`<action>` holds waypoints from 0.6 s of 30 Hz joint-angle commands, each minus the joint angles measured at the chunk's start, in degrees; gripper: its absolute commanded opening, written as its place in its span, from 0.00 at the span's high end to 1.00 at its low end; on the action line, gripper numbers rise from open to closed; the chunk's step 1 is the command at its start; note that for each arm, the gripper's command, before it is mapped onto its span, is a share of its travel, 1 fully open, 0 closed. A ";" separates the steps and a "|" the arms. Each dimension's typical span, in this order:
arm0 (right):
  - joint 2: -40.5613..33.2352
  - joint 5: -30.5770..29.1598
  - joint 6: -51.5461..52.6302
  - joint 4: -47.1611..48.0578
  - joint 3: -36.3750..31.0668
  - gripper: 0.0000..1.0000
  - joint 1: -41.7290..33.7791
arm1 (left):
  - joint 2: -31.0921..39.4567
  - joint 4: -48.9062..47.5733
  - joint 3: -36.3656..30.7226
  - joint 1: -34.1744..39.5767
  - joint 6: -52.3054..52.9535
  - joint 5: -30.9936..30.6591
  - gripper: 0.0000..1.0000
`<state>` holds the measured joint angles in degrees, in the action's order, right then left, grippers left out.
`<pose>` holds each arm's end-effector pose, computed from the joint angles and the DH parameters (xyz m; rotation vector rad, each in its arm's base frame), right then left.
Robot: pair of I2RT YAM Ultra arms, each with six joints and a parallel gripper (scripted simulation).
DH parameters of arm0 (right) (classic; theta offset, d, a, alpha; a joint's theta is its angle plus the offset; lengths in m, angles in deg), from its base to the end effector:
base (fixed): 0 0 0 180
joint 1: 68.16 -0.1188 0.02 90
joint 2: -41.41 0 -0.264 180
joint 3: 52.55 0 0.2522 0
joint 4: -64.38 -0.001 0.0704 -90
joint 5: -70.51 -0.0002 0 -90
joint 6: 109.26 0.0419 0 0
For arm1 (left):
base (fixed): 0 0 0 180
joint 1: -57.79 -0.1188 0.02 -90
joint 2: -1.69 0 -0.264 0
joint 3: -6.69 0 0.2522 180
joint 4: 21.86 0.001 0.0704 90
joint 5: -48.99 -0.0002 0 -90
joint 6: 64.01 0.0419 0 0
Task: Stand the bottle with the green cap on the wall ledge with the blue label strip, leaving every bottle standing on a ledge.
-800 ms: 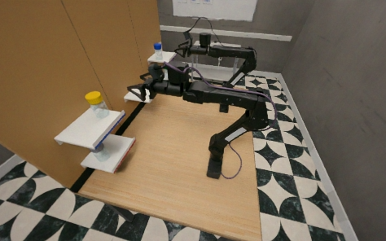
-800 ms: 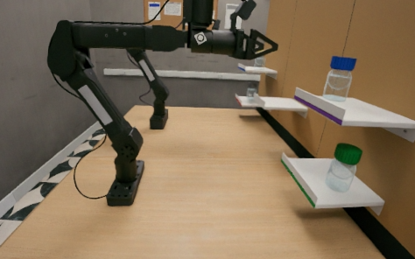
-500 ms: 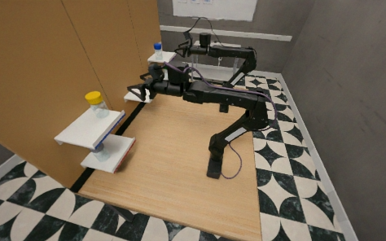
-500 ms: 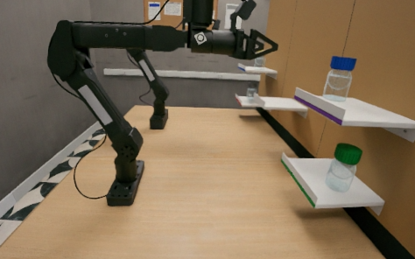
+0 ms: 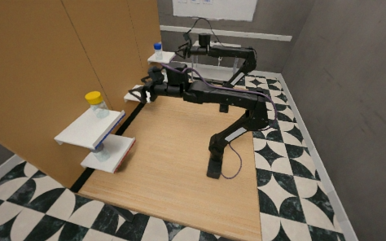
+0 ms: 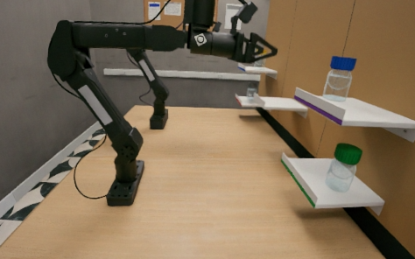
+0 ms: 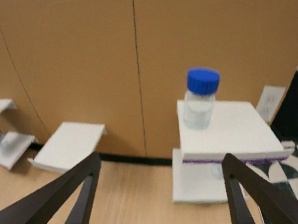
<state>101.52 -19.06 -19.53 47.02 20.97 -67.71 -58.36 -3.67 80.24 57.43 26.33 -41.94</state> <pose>0.2458 -0.0006 0.3982 -0.0032 1.6397 -0.0035 0.2453 0.0019 0.3970 0.0121 1.6526 -0.0041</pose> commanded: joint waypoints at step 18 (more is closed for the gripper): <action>-1.97 5.25 -3.83 -25.59 20.67 0.00 14.36 | -4.06 40.74 27.76 -16.01 8.46 -9.78 0.00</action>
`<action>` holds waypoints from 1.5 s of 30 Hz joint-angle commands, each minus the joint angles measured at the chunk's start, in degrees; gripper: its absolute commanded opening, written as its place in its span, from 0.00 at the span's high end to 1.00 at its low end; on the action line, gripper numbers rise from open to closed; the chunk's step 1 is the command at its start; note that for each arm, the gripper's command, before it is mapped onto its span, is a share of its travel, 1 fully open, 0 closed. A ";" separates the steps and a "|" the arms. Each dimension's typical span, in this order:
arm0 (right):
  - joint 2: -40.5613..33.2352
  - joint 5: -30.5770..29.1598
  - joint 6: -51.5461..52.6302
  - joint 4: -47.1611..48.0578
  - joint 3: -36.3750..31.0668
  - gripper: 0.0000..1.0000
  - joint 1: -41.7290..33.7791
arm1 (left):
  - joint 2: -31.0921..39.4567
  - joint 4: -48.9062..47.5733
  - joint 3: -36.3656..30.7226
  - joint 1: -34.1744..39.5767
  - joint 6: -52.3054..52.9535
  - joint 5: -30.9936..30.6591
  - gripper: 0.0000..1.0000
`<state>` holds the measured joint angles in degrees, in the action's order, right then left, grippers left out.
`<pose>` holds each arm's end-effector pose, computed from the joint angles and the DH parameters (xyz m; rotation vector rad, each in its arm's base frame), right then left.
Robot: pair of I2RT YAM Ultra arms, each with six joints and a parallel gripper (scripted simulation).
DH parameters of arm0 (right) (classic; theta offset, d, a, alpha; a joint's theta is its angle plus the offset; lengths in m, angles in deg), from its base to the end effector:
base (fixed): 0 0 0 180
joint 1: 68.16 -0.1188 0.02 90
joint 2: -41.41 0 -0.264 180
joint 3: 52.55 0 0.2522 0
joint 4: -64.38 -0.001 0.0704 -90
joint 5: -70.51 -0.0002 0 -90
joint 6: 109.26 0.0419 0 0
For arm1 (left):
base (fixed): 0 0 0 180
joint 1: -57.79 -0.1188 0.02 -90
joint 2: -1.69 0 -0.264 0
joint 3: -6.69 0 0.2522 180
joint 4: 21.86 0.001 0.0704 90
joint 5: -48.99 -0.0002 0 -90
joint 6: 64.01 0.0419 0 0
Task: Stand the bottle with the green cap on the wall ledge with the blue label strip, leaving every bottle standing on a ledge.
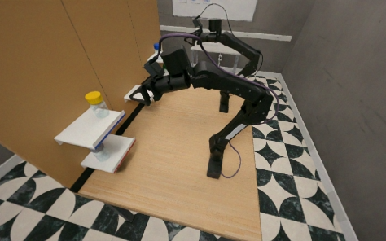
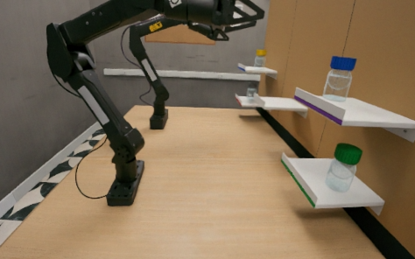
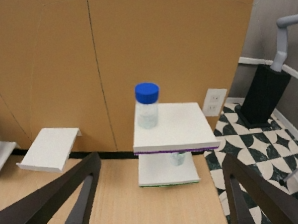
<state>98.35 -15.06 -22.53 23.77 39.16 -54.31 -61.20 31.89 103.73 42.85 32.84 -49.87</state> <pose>0.1901 -0.0425 0.4723 0.0961 1.6722 -0.1609 0.2078 0.0498 0.4577 -0.0306 1.9099 0.1092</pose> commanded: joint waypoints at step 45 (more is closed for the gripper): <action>-7.57 14.10 -2.98 28.94 -33.99 0.00 16.54 | 5.96 -21.94 -26.09 -14.91 7.26 -11.58 0.00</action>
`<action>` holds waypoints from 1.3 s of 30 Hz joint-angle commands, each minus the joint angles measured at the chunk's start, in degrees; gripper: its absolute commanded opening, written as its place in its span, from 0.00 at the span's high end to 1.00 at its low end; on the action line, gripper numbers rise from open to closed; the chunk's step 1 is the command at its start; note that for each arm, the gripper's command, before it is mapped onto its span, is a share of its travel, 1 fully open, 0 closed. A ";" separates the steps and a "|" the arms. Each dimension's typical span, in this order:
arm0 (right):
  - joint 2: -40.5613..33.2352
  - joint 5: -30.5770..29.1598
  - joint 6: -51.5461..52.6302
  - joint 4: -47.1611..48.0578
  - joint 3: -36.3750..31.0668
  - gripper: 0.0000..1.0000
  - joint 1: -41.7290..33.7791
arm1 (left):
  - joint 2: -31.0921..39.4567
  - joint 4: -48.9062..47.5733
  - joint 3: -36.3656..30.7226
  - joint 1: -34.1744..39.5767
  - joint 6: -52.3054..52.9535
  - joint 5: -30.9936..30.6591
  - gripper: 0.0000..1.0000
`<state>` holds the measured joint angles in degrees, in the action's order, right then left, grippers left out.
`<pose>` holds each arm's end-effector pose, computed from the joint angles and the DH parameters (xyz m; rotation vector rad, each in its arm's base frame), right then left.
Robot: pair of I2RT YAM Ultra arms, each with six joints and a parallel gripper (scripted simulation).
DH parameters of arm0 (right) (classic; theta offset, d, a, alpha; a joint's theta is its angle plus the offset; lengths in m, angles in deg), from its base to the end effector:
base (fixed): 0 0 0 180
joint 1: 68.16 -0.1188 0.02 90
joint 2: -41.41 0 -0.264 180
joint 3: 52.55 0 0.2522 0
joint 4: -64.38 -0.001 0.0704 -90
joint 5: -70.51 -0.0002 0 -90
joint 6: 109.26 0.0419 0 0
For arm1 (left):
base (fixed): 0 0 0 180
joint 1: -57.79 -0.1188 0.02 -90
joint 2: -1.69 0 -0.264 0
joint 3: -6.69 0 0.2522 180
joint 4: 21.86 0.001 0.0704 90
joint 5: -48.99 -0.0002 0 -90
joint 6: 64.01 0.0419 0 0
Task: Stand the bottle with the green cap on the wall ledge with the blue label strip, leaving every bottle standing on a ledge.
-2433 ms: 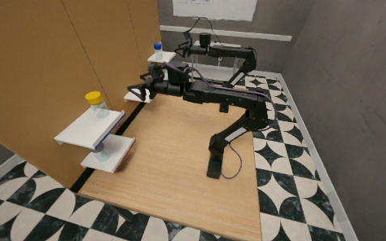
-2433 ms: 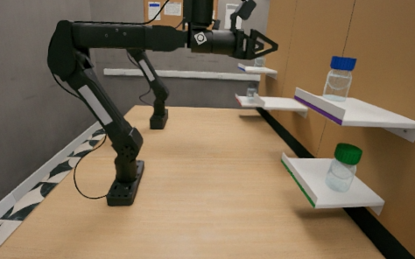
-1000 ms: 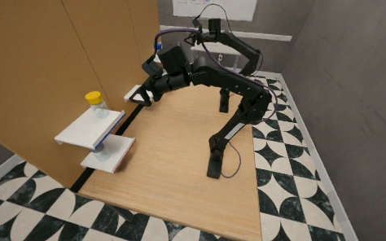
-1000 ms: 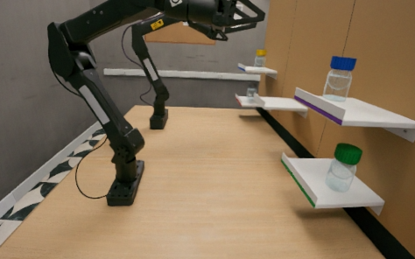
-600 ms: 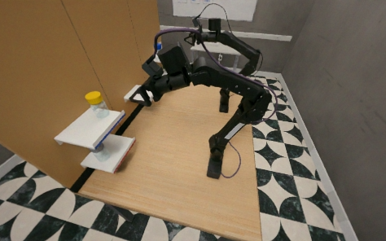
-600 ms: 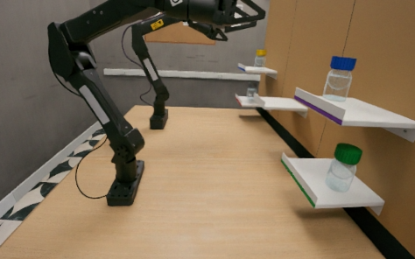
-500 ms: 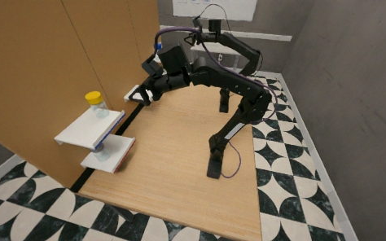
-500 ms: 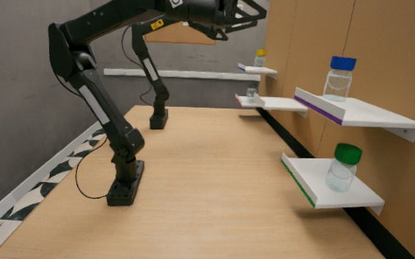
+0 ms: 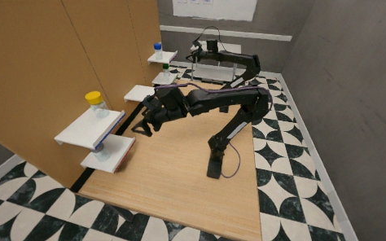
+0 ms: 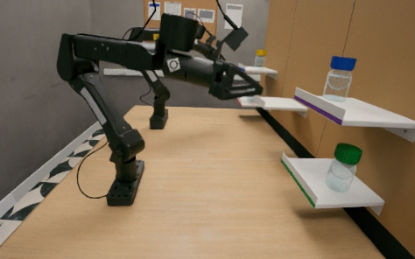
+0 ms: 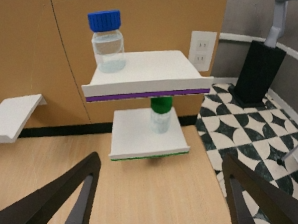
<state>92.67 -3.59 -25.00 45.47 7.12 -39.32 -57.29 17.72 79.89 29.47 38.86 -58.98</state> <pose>0.1927 -0.0919 0.3412 0.1503 1.7446 -0.1980 0.2063 0.0976 0.3596 -0.0700 1.9922 0.1478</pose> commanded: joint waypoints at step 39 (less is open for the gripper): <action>3.00 4.12 0.49 21.66 -12.18 0.06 6.32 | 0.49 -18.14 -18.47 -6.36 0.92 -3.50 0.00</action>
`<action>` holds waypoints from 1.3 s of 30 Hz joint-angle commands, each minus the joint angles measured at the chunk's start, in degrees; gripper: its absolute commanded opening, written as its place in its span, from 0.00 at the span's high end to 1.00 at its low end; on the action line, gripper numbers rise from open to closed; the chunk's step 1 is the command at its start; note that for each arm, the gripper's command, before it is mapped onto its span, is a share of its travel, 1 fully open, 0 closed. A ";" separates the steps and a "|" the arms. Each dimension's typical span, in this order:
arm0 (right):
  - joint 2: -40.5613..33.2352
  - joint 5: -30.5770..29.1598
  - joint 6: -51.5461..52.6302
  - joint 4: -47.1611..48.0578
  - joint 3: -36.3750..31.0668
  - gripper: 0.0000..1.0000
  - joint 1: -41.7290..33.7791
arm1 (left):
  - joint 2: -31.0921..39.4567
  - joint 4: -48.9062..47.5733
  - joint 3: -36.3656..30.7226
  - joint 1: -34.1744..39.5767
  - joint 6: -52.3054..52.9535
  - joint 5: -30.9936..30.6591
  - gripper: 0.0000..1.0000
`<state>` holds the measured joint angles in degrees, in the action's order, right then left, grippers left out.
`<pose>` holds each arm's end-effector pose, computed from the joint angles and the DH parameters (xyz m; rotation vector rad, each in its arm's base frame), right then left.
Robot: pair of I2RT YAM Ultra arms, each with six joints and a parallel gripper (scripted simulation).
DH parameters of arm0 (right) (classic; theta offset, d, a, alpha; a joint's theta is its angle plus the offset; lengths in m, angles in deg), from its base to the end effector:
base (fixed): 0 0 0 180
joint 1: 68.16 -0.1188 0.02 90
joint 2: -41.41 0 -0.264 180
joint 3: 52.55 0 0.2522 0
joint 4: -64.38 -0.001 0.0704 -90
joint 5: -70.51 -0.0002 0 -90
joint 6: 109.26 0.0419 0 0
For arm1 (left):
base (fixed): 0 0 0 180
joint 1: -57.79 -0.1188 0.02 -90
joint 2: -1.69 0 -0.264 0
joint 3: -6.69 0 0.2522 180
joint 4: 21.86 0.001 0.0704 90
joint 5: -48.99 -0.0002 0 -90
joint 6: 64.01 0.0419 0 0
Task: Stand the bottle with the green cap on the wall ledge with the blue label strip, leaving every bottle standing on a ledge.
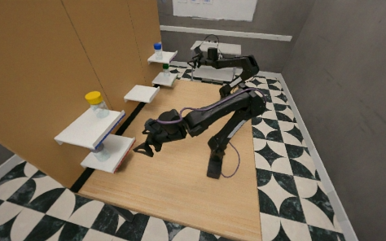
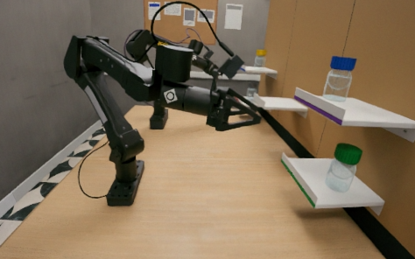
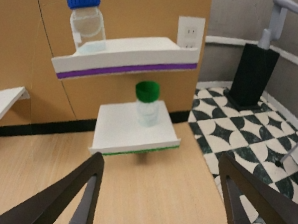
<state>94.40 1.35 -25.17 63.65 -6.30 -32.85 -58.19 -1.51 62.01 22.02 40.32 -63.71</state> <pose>0.1888 -0.1143 0.2856 0.1637 1.6899 -0.2292 0.2018 0.1267 0.2810 -0.1178 1.9704 0.1730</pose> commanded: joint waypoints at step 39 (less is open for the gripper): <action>54.87 -8.46 4.91 44.03 14.07 0.06 -12.18 | -34.51 17.18 42.33 86.11 -10.90 26.45 0.00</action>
<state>149.33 -6.49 -20.78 105.58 5.83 -44.61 -90.01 13.72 97.74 106.95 28.65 -35.93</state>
